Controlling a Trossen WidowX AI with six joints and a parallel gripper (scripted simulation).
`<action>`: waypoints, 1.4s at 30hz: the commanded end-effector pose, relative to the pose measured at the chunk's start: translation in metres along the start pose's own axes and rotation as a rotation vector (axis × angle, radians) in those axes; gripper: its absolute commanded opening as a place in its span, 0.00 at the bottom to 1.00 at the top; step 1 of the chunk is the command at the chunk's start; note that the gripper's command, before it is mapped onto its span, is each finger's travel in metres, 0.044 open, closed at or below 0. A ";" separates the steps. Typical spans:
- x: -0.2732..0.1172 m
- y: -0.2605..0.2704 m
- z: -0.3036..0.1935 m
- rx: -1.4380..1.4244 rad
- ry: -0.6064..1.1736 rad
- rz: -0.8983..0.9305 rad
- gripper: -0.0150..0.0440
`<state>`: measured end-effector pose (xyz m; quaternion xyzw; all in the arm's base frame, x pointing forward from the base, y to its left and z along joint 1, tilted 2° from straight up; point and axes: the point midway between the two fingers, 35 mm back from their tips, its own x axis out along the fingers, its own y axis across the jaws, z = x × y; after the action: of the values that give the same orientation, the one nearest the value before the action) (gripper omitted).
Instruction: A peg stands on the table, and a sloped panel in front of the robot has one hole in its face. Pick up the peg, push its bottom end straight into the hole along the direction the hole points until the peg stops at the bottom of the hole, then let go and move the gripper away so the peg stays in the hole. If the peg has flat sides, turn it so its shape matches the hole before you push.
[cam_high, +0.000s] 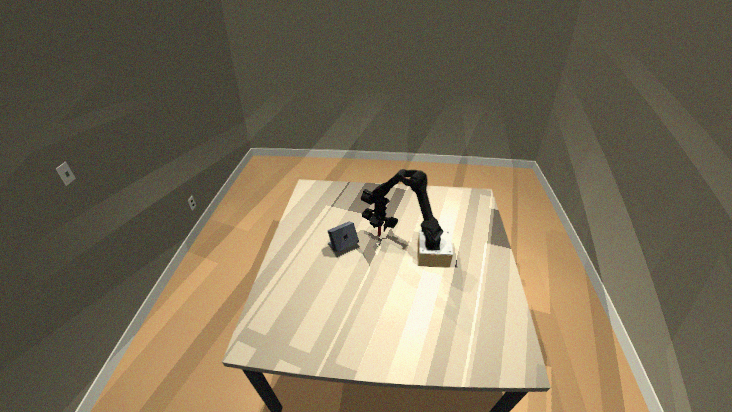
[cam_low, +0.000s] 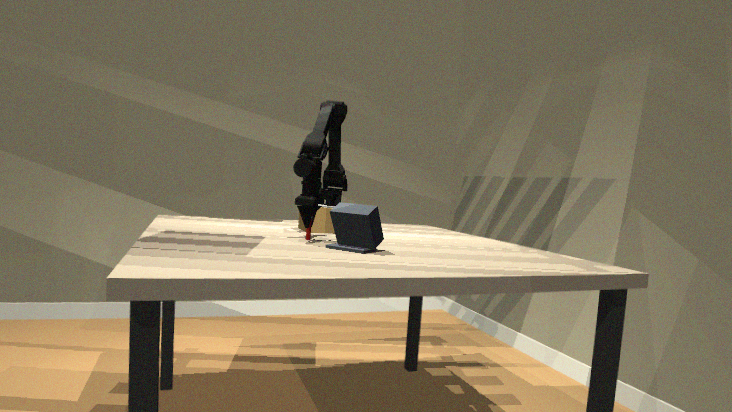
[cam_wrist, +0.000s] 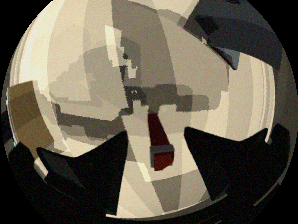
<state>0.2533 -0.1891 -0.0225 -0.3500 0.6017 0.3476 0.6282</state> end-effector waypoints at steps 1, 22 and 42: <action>-0.001 0.000 0.000 0.000 0.000 -0.001 0.56; -0.006 -0.001 0.000 0.000 0.000 0.000 0.25; -0.079 0.001 0.000 0.014 0.002 0.006 0.25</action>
<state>0.2490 -0.1906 0.0532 -0.3443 0.6044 0.3492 0.6279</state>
